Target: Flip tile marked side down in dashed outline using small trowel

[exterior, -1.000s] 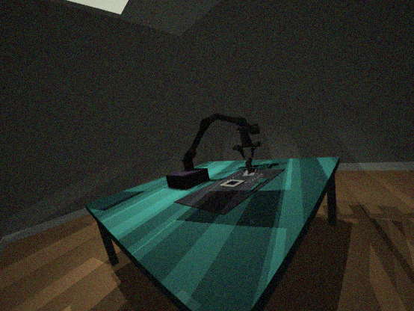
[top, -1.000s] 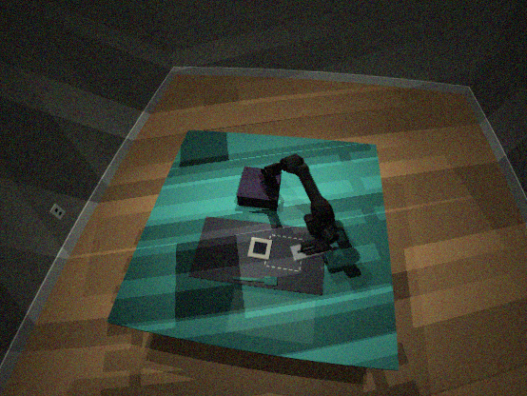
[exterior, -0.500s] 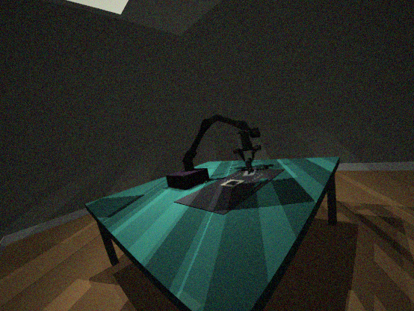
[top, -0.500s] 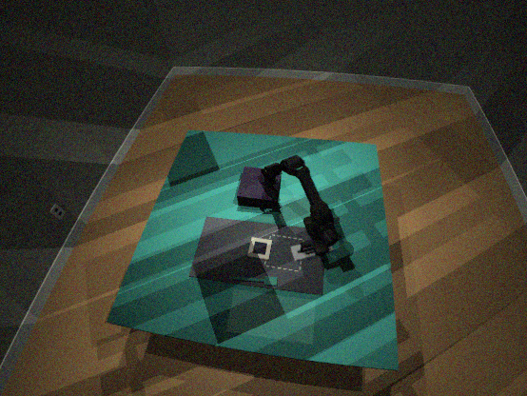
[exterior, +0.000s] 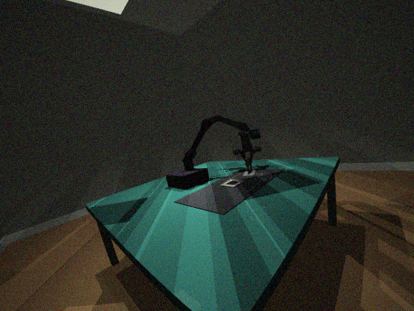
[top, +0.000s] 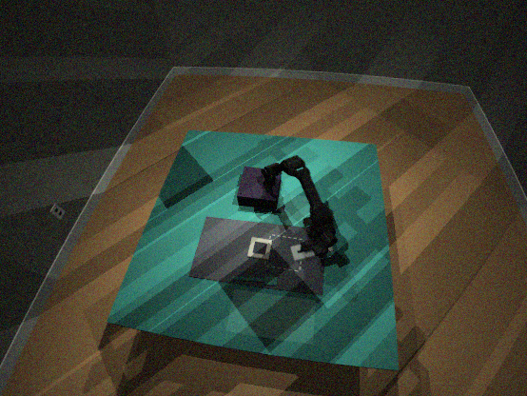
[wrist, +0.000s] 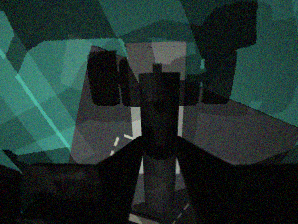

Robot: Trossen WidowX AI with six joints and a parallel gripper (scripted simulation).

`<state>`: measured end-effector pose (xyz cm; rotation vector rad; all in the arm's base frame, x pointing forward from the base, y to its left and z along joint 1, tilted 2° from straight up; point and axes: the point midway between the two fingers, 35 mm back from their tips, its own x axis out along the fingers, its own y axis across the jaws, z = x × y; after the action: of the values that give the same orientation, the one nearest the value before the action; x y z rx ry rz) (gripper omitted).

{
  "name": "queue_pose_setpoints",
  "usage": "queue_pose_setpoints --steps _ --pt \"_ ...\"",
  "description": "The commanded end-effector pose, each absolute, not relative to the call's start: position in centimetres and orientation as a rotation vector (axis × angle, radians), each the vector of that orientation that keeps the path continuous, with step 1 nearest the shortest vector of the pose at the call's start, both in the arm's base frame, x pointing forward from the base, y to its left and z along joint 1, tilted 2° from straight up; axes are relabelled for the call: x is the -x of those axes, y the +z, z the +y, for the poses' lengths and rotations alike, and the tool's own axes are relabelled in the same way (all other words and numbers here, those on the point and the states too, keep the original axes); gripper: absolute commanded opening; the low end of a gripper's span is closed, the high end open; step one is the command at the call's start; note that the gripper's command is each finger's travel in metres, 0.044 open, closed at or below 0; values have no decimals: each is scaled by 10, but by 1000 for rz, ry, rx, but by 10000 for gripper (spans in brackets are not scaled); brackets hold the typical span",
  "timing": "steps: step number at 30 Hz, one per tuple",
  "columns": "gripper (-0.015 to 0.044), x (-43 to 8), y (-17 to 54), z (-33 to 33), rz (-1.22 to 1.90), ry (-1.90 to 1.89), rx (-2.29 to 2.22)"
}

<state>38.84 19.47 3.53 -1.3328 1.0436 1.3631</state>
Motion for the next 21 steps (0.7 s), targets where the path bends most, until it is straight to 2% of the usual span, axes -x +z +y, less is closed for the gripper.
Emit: queue_pose_setpoints --steps 1,21 --pt "130 -388 35 195 1041 1366 1334" --pt "130 -388 35 195 1109 1278 1240"
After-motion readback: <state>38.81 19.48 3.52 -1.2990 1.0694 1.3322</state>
